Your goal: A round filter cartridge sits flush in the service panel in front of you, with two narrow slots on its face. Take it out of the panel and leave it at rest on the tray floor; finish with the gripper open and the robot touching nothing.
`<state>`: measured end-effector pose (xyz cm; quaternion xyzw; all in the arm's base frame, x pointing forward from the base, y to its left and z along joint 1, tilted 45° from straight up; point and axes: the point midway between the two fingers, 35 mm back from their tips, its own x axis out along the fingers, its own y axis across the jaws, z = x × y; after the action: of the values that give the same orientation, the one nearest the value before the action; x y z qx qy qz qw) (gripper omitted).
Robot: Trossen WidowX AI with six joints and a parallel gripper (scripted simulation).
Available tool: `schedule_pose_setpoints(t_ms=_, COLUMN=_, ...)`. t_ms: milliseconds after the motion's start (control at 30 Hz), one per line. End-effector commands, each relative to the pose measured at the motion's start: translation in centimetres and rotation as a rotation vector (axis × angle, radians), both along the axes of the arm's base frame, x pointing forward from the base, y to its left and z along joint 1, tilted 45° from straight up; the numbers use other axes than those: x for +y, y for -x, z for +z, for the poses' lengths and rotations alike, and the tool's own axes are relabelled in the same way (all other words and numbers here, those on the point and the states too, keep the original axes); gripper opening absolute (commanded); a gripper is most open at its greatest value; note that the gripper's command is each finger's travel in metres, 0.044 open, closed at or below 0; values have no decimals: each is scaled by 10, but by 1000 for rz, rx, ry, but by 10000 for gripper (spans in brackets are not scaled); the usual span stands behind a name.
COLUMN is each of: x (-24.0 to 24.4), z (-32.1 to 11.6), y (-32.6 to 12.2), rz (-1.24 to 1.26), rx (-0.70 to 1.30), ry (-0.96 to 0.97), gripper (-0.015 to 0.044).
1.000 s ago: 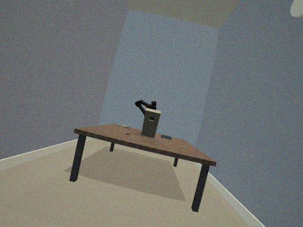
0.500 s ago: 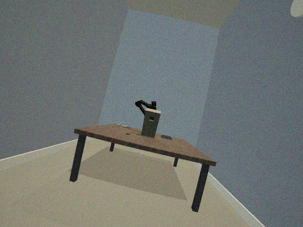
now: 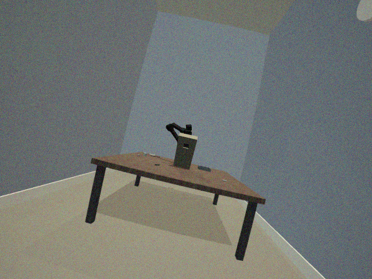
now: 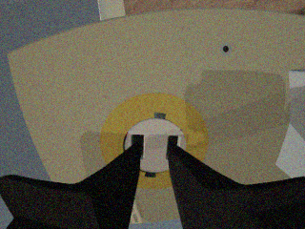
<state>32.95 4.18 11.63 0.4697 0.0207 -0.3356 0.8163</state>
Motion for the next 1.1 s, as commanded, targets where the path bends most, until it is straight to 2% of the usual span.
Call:
schedule_pose_setpoints(t_ms=0, x=-1, z=-1, y=-2, rz=2, rx=2, ry=0, gripper=97)
schedule_pose_setpoints(t_ms=1067, x=-8, z=-5, y=-12, rz=2, rx=1, ry=1, gripper=97)
